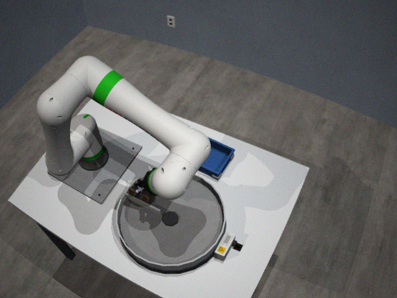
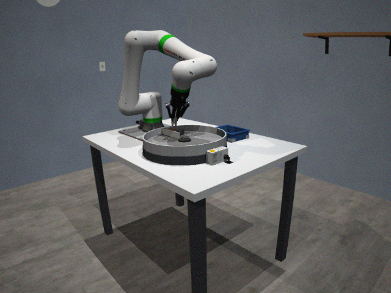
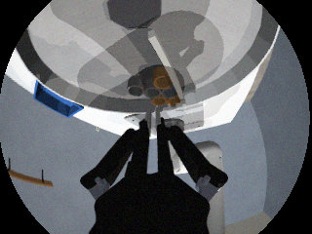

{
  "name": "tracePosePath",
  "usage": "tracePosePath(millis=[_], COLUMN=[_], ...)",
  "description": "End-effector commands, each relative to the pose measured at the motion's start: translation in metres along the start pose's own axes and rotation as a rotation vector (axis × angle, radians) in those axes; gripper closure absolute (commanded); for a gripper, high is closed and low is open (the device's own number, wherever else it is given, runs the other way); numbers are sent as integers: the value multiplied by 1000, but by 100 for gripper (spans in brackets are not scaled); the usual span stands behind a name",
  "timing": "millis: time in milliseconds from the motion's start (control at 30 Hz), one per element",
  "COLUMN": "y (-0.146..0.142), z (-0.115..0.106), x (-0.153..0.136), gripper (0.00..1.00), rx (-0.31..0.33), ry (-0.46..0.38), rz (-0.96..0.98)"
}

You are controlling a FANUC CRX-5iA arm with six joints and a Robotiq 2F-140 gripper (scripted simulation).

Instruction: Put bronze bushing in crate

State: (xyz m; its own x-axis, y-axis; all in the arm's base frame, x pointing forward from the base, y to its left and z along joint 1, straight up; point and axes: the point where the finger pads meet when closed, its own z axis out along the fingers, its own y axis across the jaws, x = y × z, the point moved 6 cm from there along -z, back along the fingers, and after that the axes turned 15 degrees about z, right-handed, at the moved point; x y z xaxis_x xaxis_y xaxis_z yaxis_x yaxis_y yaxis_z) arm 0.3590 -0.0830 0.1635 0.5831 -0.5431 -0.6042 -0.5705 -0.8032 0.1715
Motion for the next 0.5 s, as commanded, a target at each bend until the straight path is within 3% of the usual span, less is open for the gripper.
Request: tracePosePath(millis=[0, 467], y=[0, -2], z=[1, 8], x=[1, 6], gripper=[94, 94], rx=[0, 0], ry=[0, 0], rz=[0, 0])
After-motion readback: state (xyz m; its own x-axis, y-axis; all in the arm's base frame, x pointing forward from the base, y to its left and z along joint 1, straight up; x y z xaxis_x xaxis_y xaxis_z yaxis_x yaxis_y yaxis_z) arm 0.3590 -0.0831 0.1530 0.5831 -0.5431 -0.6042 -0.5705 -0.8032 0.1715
